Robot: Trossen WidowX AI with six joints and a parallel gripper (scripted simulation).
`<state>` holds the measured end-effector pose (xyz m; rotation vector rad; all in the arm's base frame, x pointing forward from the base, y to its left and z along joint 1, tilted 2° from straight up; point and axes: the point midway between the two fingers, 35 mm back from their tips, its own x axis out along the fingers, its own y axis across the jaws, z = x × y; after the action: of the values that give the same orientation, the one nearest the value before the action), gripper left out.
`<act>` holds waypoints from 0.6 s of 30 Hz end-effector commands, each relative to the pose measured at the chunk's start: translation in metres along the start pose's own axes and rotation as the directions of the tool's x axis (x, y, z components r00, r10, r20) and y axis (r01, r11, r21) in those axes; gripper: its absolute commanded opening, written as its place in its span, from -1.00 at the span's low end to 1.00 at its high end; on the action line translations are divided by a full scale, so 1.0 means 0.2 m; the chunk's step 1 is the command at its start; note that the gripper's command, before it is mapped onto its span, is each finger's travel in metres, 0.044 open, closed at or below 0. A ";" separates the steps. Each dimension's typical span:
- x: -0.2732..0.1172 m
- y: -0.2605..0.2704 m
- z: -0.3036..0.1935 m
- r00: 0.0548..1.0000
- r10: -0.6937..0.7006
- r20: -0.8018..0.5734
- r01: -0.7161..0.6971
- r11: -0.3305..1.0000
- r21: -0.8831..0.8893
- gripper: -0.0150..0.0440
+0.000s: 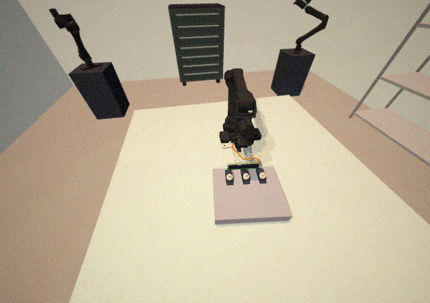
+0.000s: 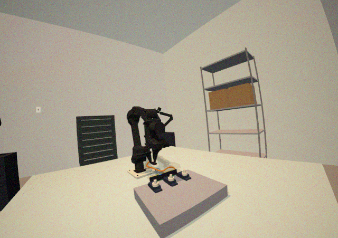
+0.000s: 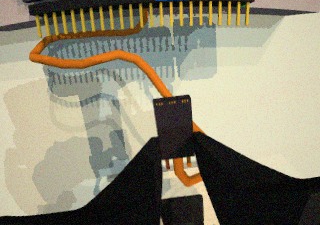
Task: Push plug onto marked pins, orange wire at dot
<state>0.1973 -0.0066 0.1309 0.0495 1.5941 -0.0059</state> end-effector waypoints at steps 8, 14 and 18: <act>0.15 -0.01 -0.01 1.000 -0.004 0.010 0.003 0.998 0.068 -0.49; 0.20 -0.01 -0.01 1.000 -0.004 0.010 0.003 0.997 0.074 -0.49; 0.19 -0.02 0.03 1.000 -0.004 0.011 0.003 0.997 0.074 -0.49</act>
<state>0.1953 -0.0075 0.0928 0.1028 1.5816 -0.0605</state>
